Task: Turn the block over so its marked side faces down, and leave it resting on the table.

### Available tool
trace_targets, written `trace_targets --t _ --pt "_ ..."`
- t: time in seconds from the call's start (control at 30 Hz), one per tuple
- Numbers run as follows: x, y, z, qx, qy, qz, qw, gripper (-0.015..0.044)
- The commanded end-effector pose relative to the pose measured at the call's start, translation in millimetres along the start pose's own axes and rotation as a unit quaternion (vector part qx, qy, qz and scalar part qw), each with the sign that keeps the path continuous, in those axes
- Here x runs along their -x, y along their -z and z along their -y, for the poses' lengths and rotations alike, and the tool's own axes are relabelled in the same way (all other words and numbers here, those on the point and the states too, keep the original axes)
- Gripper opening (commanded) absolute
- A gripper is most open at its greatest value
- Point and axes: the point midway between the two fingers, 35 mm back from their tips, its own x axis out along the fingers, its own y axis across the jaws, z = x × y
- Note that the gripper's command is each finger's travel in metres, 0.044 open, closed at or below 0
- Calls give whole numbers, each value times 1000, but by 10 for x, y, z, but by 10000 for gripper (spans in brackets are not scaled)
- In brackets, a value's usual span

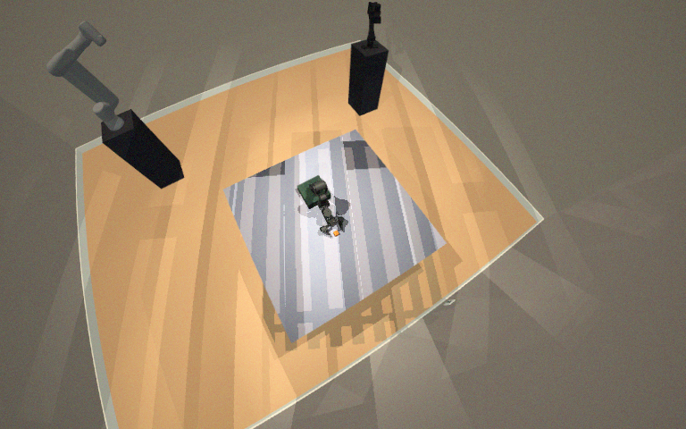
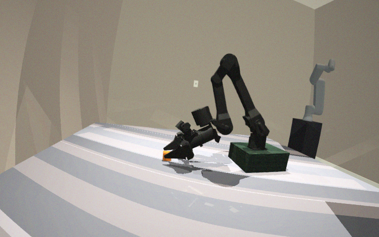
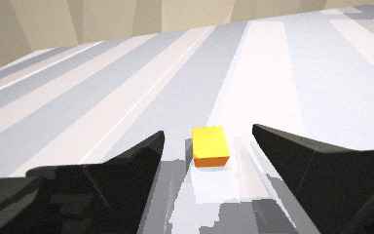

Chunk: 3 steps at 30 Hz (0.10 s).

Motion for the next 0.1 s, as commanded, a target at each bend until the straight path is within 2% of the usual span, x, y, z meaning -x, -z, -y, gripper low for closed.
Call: trace_targets --t 0.0,0.07 --pt "1 1 -7 -2 -2 0 1000 440" --pt "1 1 -7 -2 -2 0 1000 440"
